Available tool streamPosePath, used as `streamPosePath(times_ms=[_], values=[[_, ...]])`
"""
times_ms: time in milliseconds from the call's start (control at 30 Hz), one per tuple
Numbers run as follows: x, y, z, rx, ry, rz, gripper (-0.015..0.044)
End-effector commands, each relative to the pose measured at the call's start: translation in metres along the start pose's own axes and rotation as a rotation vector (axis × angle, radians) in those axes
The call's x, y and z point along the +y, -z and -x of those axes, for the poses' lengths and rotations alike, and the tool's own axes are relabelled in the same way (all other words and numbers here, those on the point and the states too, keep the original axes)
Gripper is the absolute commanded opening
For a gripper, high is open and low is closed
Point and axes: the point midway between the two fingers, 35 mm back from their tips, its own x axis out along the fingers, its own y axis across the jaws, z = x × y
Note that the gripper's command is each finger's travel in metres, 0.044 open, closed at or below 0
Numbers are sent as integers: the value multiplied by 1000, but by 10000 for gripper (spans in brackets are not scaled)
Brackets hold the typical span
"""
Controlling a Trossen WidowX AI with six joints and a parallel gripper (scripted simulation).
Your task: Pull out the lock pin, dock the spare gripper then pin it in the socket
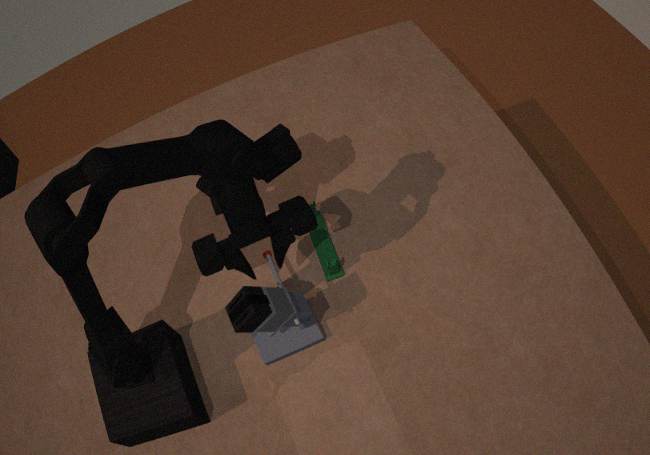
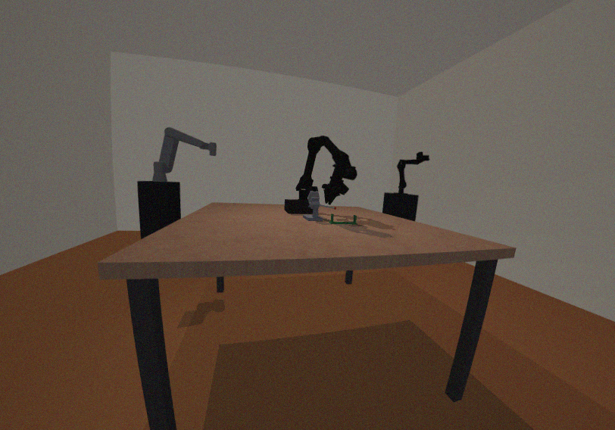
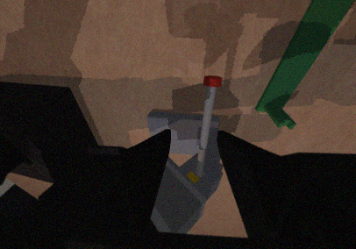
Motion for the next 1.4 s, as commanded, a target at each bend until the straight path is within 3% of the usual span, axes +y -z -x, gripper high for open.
streamPosePath(times_ms=[0,700,1000,1367], values=[[0,-4,9,-2,1,-1,200],[6,-21,50,14,-11,20,200],[6,-18,42,16,-11,22,436],[6,-18,42,16,-11,22,440]])
